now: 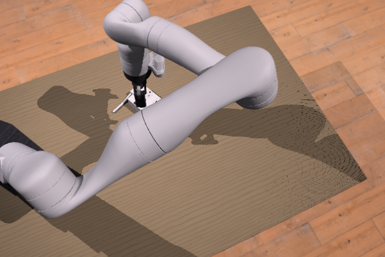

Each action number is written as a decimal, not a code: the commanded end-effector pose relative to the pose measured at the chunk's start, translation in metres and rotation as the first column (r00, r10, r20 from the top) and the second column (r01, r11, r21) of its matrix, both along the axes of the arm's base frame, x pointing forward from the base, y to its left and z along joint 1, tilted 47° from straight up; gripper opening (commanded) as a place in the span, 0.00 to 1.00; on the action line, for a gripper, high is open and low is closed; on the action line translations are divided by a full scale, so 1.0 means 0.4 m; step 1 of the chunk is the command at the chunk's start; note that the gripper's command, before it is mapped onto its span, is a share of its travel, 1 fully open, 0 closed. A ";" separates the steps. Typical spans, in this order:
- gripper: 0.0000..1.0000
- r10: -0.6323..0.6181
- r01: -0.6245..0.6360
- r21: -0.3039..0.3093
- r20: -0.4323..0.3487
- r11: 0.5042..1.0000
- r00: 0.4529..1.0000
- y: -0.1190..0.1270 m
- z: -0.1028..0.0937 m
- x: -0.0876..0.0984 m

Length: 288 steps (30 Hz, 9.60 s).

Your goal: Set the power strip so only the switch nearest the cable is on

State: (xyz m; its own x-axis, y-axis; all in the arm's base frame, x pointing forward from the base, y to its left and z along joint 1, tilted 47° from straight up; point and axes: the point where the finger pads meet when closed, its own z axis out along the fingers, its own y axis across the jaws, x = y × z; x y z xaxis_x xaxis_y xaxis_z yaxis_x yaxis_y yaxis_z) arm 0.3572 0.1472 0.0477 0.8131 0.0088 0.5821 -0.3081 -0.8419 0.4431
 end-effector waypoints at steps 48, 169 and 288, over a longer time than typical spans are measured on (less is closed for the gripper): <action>0.00 -0.566 0.408 0.460 0.284 0.789 0.774 -0.077 -0.063 0.063; 0.00 -0.566 0.408 0.460 0.284 0.789 0.774 -0.139 -0.140 0.115; 0.00 -0.566 0.408 0.460 0.284 0.789 0.774 -0.144 -0.148 0.122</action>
